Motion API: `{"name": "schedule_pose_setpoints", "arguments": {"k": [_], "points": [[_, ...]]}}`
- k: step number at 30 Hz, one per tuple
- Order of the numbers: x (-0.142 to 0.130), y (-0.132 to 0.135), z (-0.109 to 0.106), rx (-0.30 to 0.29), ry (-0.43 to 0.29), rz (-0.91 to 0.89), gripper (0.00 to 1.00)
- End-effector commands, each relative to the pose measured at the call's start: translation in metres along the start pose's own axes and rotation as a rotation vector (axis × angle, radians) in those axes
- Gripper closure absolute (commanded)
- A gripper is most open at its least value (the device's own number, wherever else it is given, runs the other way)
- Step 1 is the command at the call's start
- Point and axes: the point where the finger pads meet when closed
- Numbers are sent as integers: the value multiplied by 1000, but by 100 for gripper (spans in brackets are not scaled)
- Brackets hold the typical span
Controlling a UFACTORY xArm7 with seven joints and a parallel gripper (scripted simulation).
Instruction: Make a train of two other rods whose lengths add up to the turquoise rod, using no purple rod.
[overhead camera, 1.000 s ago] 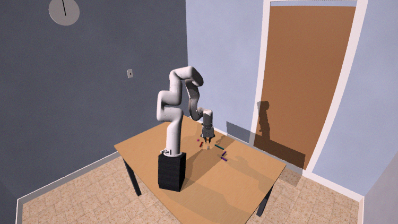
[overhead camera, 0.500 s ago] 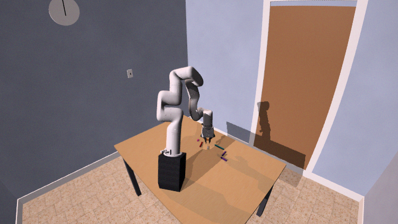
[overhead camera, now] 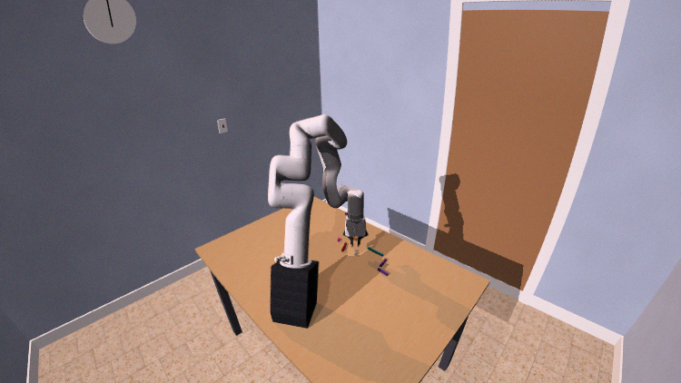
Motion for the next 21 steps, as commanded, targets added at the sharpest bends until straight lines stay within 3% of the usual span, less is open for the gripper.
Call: {"name": "schedule_pose_setpoints", "arguments": {"k": [1, 21], "points": [[1, 1, 6, -2, 3, 1, 76], [1, 1, 33, -2, 3, 1, 76]]}}
Point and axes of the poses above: the point where the finger pads meet when closed, its own z axis out along the fingers, its own y axis across the jaws, x = y × z, and after that the axes turned 7 degrees about z, right-handed
